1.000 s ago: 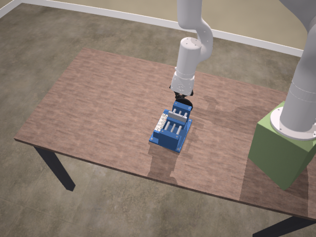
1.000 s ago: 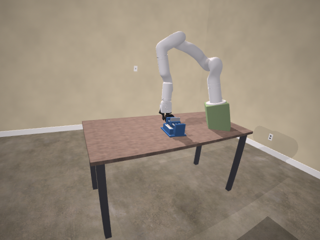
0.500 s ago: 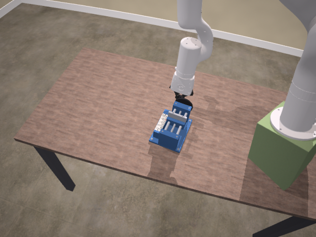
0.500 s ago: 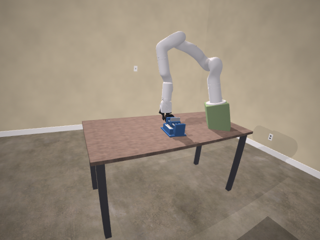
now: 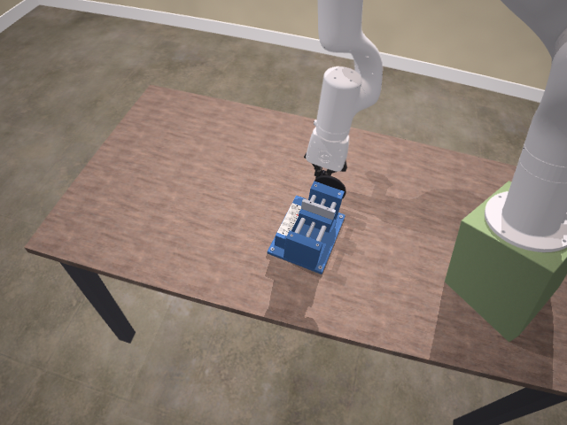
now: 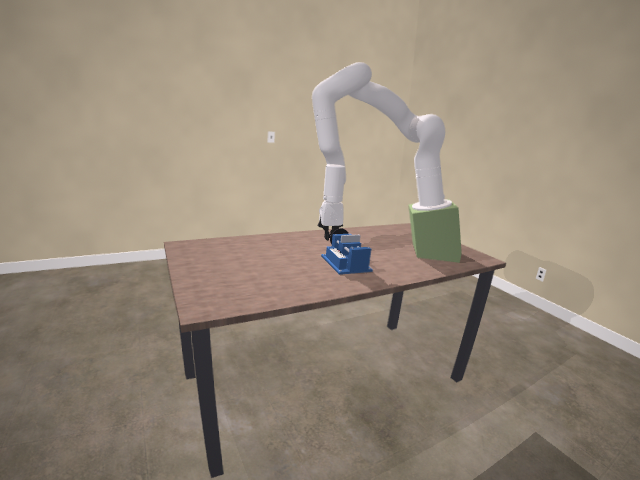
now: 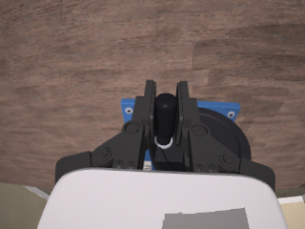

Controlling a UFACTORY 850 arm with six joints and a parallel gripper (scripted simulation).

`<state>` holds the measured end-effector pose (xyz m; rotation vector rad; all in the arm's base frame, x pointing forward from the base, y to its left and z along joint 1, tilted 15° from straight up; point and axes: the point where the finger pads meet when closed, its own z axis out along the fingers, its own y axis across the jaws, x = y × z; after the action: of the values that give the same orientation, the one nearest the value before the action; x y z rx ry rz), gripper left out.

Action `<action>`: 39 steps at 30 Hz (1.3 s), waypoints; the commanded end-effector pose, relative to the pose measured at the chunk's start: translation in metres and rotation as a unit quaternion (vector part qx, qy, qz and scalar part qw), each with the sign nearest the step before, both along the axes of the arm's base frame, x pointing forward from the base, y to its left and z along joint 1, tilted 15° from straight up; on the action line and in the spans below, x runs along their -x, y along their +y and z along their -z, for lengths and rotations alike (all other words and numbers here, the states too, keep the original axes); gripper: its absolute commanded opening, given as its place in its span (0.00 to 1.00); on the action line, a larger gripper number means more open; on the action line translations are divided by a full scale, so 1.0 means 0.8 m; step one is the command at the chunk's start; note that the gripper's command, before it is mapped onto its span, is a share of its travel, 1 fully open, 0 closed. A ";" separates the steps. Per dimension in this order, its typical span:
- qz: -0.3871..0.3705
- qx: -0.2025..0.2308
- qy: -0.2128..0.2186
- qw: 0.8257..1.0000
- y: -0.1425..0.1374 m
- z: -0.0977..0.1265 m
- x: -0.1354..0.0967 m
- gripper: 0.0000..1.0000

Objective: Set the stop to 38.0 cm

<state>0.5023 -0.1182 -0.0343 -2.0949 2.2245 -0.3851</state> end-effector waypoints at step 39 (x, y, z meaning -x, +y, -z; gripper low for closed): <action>0.000 0.000 0.000 1.000 0.000 0.000 0.000 0.57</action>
<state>0.5018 -0.1182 -0.0345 -2.0953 2.2251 -0.3837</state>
